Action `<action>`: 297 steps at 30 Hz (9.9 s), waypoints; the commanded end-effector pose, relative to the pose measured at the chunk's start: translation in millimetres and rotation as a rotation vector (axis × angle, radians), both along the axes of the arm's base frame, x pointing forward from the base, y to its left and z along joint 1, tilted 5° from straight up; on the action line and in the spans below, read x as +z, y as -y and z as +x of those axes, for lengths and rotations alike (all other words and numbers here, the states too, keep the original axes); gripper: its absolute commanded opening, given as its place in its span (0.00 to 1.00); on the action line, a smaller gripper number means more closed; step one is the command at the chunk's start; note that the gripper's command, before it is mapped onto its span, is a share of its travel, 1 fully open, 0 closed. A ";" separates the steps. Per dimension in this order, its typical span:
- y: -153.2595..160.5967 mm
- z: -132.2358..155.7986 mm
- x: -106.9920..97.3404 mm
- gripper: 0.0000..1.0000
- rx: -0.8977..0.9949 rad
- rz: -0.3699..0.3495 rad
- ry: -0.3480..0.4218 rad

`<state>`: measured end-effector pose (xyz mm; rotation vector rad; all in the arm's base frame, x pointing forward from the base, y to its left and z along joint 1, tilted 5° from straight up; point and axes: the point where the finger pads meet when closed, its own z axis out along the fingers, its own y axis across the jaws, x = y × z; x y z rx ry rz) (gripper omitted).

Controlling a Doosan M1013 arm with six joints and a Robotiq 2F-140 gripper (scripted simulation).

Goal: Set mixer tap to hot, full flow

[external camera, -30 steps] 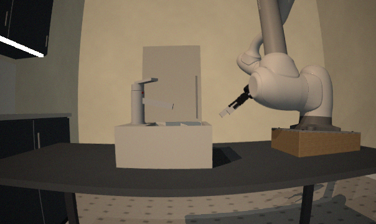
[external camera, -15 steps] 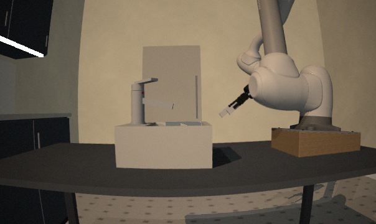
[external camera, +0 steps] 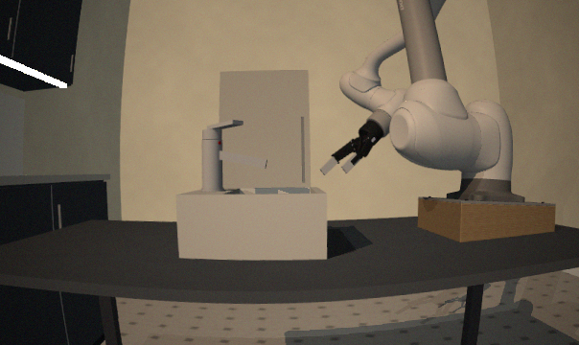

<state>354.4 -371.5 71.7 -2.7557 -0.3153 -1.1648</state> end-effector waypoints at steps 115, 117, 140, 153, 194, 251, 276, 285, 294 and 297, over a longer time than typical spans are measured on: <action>-410.3 344.0 170.7 0.41 1.992 -0.873 -0.295; -410.3 344.0 170.7 0.41 1.992 -0.873 -0.295; -410.3 343.9 170.0 0.41 1.992 -0.873 -0.295; -410.1 343.2 160.7 0.41 1.992 -0.873 -0.295; -409.3 339.9 116.9 0.41 1.992 -0.873 -0.295; -409.2 339.6 113.2 0.41 1.992 -0.873 -0.295; -408.7 337.5 86.4 0.41 1.992 -0.873 -0.295; -408.5 336.6 75.0 0.41 1.992 -0.873 -0.295; -408.4 336.2 69.8 0.41 1.992 -0.873 -0.295; -408.4 336.1 68.7 0.41 1.992 -0.873 -0.295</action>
